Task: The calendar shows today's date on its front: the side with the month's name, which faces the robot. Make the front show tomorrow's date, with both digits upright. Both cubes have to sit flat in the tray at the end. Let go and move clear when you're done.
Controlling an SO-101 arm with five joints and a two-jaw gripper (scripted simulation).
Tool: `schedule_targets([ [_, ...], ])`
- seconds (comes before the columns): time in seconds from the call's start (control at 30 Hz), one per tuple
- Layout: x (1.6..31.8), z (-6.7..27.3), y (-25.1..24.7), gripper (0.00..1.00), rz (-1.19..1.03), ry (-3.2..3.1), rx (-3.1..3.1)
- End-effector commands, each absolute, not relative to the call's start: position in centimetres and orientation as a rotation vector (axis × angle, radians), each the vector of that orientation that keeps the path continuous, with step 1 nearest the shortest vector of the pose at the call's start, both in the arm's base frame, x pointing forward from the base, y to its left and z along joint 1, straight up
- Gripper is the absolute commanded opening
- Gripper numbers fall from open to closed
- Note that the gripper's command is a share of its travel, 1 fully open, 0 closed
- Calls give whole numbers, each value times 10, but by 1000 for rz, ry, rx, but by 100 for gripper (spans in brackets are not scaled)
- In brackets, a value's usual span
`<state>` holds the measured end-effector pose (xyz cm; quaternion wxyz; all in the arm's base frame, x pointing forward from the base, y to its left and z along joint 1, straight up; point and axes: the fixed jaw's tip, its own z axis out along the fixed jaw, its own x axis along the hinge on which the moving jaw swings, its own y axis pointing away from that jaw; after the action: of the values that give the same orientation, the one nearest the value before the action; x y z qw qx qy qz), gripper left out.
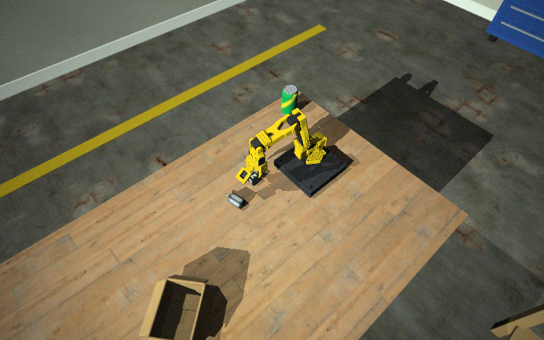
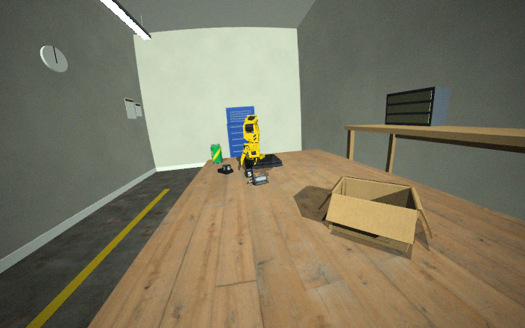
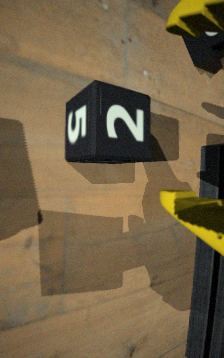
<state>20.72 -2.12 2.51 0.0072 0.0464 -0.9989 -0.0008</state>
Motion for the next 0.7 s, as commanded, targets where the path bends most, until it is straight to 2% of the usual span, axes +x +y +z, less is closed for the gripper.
schedule_targets([
  [0.0, 206, 21, -18, 35, -8, -3107, 148],
  [0.67, 208, 22, -18, 35, -6, -3117, 149],
])
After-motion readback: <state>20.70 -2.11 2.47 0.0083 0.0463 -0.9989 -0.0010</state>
